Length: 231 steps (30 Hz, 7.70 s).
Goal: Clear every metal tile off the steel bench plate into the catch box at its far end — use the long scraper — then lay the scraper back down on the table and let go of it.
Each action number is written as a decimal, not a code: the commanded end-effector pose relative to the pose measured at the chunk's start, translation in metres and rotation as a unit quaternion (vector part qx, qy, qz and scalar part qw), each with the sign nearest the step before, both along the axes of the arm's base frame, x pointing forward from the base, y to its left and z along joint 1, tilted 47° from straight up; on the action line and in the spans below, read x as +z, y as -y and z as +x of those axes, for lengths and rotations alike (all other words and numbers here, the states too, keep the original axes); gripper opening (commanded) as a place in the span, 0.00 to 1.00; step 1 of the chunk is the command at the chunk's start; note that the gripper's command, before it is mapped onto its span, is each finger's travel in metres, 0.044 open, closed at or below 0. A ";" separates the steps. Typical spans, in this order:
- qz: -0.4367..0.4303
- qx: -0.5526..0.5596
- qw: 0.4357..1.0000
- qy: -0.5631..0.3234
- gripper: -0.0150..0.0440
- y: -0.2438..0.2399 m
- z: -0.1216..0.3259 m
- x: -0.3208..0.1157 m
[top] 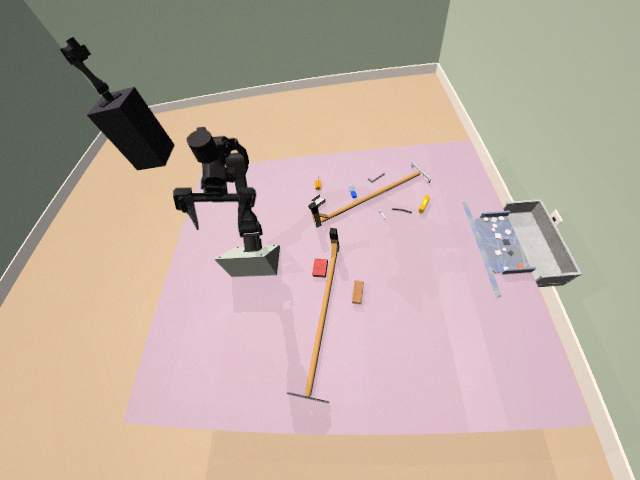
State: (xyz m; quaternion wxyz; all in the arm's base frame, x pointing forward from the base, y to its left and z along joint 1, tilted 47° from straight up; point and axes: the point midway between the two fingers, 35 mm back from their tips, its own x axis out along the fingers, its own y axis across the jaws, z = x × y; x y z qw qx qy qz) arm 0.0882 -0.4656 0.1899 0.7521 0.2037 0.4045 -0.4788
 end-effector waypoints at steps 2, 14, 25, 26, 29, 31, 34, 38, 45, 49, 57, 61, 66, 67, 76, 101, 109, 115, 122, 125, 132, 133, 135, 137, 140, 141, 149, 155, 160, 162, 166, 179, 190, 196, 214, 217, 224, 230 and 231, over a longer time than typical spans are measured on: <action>0.073 -0.025 0.997 0.031 1.00 -0.013 -0.005 -0.034; 0.218 -0.090 0.967 0.094 1.00 -0.047 -0.013 -0.088; 0.236 -0.100 0.961 0.101 1.00 -0.052 -0.014 -0.093; 0.236 -0.100 0.961 0.101 1.00 -0.052 -0.014 -0.093; 0.236 -0.100 0.961 0.101 1.00 -0.052 -0.014 -0.093; 0.236 -0.100 0.961 0.101 1.00 -0.052 -0.014 -0.093; 0.236 -0.100 0.961 0.101 1.00 -0.052 -0.014 -0.093; 0.236 -0.100 0.961 0.101 1.00 -0.052 -0.014 -0.093; 0.236 -0.100 0.961 0.101 1.00 -0.052 -0.014 -0.093; 0.236 -0.100 0.961 0.101 1.00 -0.052 -0.014 -0.093; 0.194 -0.079 0.974 0.084 1.00 -0.041 -0.012 -0.080; 0.146 -0.056 0.986 0.064 1.00 -0.029 -0.009 -0.063; 0.086 -0.030 0.995 0.039 1.00 -0.016 -0.006 -0.039; 0.074 -0.025 0.996 0.033 1.00 -0.013 -0.005 -0.034; -0.034 0.012 0.999 -0.014 1.00 0.006 0.002 0.014; -0.313 0.052 0.938 -0.142 1.00 0.020 0.019 0.174; -0.390 0.044 0.903 -0.177 1.00 0.009 0.021 0.229; -0.443 0.031 0.873 -0.202 1.00 -0.004 0.020 0.270; -0.499 0.010 0.837 -0.226 1.00 -0.024 0.017 0.316; -0.521 -0.001 0.821 -0.236 1.00 -0.034 0.015 0.336; -0.567 -0.032 0.783 -0.255 1.00 -0.061 0.008 0.379; -0.573 -0.037 0.777 -0.257 1.00 -0.065 0.007 0.385; -0.584 -0.047 0.767 -0.262 1.00 -0.074 0.004 0.397; -0.595 -0.058 0.756 -0.266 1.00 -0.083 0.001 0.408; -0.610 -0.074 0.740 -0.271 1.00 -0.097 -0.004 0.424; -0.615 -0.080 0.735 -0.273 1.00 -0.102 -0.006 0.430; -0.648 -0.128 0.696 -0.282 1.00 -0.144 -0.023 0.468; -0.666 -0.168 0.668 -0.285 1.00 -0.177 -0.039 0.493; -0.677 -0.201 0.648 -0.285 1.00 -0.204 -0.053 0.511; -0.680 -0.214 0.641 -0.284 1.00 -0.216 -0.060 0.517; -0.684 -0.241 0.628 -0.282 1.00 -0.238 -0.072 0.527; -0.684 -0.329 0.596 -0.262 1.00 -0.310 -0.120 0.549; -0.670 -0.398 0.582 -0.233 1.00 -0.366 -0.165 0.553; -0.657 -0.432 0.580 -0.212 1.00 -0.395 -0.191 0.549; -0.605 -0.513 0.594 -0.131 1.00 -0.466 -0.269 0.518; -0.597 -0.521 0.598 -0.119 1.00 -0.473 -0.279 0.512; -0.602 -0.521 0.594 -0.115 1.00 -0.473 -0.278 0.513; -0.650 -0.510 0.557 -0.090 1.00 -0.461 -0.258 0.527; -0.658 -0.507 0.550 -0.085 1.00 -0.459 -0.255 0.529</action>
